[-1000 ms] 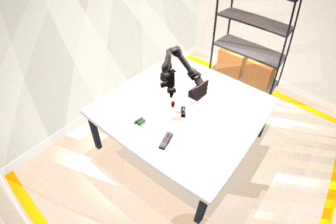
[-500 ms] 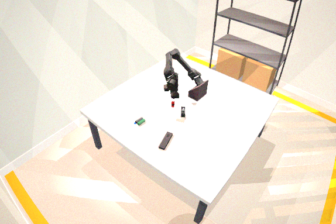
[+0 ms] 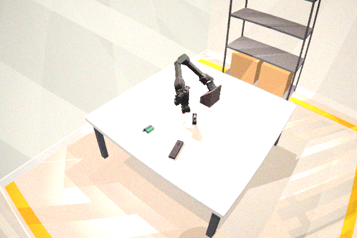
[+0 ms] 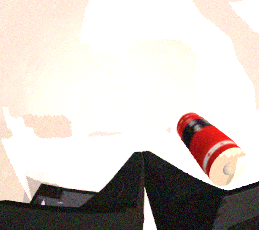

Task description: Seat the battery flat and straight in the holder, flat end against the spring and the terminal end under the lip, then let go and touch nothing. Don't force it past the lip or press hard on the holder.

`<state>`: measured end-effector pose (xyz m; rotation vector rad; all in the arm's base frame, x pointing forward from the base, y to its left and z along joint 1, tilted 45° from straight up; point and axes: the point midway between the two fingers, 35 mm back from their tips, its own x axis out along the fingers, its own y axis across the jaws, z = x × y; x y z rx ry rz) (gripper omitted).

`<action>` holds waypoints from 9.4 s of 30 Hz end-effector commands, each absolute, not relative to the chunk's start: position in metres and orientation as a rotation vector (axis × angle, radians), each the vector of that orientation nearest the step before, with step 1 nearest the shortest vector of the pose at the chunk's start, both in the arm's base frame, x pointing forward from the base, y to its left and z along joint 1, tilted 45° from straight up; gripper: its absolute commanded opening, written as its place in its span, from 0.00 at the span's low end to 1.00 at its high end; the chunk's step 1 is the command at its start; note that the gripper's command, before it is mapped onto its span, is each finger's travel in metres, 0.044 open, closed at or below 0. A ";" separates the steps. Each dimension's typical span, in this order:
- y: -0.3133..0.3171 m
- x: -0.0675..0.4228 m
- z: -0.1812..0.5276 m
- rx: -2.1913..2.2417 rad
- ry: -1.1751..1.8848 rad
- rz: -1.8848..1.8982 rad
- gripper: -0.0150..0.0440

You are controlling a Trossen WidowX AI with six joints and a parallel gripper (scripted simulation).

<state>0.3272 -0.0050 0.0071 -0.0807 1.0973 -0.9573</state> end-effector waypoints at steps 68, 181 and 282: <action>0.005 0.277 0.091 -0.097 1.106 -0.958 0.25; -0.028 0.283 0.042 0.691 0.562 -1.389 0.39; 0.044 0.305 -0.070 -1.098 1.262 0.252 0.39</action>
